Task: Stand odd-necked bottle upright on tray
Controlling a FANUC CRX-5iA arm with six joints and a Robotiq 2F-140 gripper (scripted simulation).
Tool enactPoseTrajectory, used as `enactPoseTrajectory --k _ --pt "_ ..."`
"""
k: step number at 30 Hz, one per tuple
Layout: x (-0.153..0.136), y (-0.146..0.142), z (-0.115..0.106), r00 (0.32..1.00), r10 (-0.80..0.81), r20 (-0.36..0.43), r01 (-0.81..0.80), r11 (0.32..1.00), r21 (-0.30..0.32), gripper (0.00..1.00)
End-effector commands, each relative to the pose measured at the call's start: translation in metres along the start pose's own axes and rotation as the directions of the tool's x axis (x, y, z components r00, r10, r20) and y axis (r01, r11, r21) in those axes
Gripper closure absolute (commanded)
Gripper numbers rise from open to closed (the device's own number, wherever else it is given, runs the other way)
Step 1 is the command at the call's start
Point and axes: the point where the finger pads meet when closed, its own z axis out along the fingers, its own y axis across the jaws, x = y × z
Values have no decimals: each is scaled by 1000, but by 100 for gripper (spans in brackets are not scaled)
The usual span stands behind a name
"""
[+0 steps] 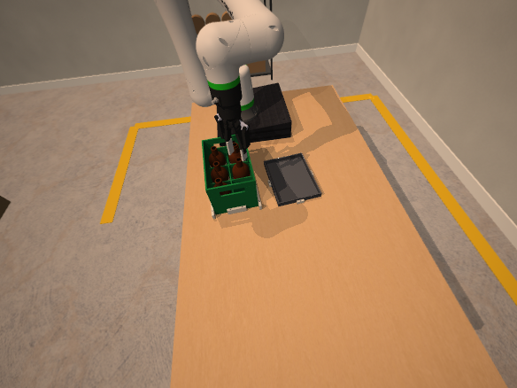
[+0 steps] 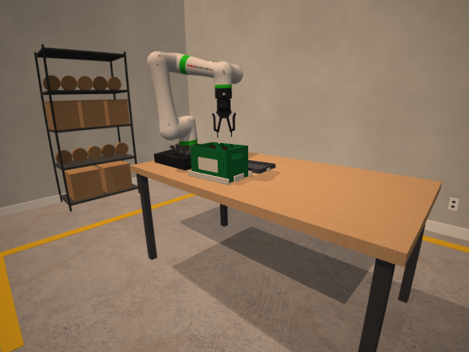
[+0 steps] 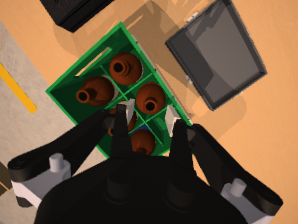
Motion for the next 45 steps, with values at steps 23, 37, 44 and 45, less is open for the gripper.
enactPoseTrajectory --k 23,37,44,45 --pt "0 0 3 1000 0 1 0 1000 -1 56" --pt "0 0 17 1000 0 1 0 1000 -1 56" --pt "0 0 24 1000 0 1 0 1000 -1 56" --pt "0 0 25 1000 0 1 0 1000 -1 56"
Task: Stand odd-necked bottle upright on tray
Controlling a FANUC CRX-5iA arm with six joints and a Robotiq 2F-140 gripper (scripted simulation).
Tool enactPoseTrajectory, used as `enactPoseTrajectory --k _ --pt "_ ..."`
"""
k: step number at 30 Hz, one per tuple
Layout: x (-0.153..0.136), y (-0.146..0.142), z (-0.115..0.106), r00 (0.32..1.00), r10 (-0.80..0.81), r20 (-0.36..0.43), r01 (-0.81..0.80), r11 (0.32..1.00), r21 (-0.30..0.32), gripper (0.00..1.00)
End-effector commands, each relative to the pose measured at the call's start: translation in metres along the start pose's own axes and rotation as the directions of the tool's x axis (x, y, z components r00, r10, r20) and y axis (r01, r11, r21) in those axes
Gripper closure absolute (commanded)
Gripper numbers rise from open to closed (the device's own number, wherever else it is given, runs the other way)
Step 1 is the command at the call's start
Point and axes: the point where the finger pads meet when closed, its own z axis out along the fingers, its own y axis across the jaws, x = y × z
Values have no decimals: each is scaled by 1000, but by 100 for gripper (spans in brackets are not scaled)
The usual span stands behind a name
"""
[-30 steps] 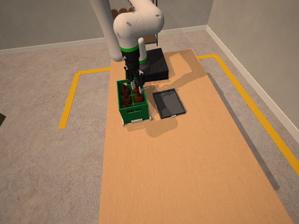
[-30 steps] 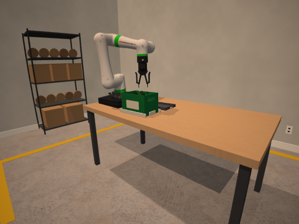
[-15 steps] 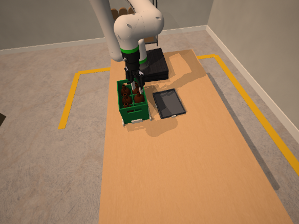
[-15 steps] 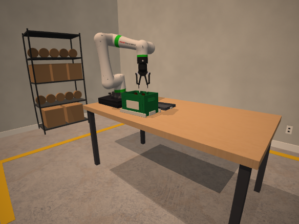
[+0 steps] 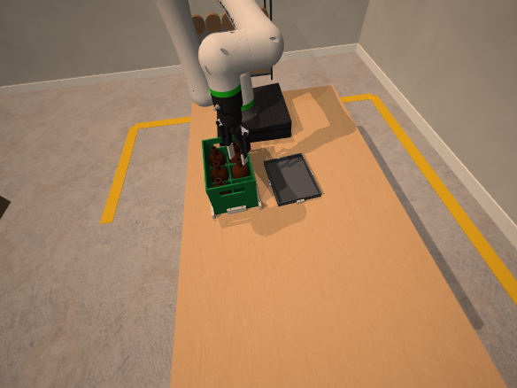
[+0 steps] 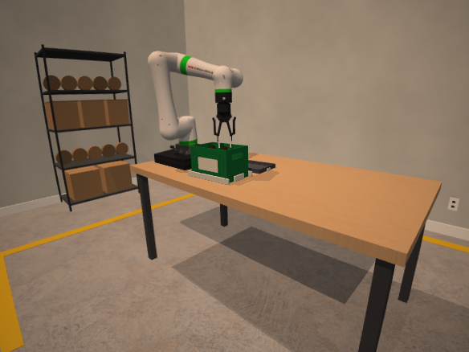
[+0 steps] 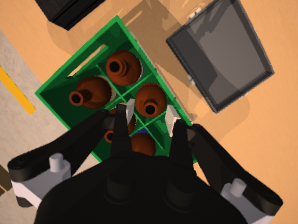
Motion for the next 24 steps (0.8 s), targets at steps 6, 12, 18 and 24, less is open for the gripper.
enactPoseTrajectory --k 6,12,18,24 --pt "0 0 9 1000 0 1 0 1000 -1 56" --pt "0 0 13 1000 0 1 0 1000 -1 56" --pt "0 0 16 1000 0 1 0 1000 -1 56" --pt "0 0 18 1000 0 1 0 1000 -1 56"
